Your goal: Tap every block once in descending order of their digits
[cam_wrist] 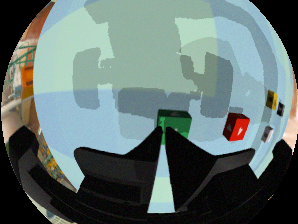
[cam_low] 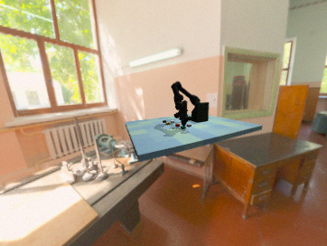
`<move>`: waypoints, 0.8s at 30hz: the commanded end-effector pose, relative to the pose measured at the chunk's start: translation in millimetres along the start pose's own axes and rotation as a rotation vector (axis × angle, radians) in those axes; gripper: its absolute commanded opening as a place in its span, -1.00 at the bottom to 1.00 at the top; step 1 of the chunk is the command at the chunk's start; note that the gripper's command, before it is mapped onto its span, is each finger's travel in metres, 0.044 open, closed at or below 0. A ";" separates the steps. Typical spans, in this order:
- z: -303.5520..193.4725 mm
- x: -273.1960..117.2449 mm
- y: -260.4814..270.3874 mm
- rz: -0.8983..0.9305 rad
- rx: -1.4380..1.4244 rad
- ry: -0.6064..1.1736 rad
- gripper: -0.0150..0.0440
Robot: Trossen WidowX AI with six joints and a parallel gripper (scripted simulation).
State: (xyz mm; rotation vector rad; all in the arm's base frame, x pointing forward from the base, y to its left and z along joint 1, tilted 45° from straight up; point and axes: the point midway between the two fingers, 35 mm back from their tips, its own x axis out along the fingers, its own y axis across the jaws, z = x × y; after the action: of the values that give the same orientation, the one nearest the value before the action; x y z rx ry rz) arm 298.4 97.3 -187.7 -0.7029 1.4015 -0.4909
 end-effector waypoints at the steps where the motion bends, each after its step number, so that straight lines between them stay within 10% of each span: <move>1: -0.3 3.1 -1.7 -0.006 -0.002 0.001 -0.42; 15: 0.2 -105.4 0.3 -0.001 -0.003 0.001 -0.42; 24: -3.0 -110.1 -6.7 -0.001 -0.003 0.002 -0.42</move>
State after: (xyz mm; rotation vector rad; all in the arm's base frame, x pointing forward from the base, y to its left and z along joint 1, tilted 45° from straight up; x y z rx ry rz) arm 287.8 173.3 -109.7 -0.7031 1.3874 -0.4783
